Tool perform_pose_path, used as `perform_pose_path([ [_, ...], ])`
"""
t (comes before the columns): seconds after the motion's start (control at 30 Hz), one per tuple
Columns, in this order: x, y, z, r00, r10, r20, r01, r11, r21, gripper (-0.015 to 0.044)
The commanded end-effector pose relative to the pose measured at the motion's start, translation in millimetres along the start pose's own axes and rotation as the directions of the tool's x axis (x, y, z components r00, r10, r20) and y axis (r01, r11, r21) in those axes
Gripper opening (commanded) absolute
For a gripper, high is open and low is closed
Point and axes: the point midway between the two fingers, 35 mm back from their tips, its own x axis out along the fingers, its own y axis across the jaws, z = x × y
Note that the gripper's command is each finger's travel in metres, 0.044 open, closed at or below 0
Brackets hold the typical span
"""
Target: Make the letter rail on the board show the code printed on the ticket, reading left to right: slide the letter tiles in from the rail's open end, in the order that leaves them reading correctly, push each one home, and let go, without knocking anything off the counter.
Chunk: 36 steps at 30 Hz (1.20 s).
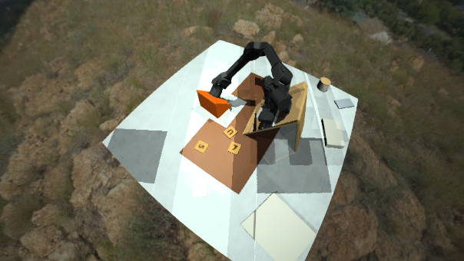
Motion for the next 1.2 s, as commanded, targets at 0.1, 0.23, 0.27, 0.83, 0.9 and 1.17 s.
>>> perform_pose_path([
  [0.1,2.2,3.6,-1.5,1.0,0.006,-0.003,-0.006,1.0,0.006,0.0],
  [0.23,2.8,4.9,-1.6,1.0,0.006,-0.003,-0.006,1.0,0.006,0.0],
  [0.27,3.0,5.2,-1.6,1.0,0.006,-0.003,-0.006,1.0,0.006,0.0],
  [0.83,4.6,10.9,-1.7,1.0,0.006,-0.003,-0.006,1.0,0.006,0.0],
  [0.9,4.7,11.6,-1.7,1.0,0.006,-0.003,-0.006,1.0,0.006,0.0],
  [1.17,4.6,14.1,-1.5,1.0,0.006,-0.003,-0.006,1.0,0.007,0.0],
])
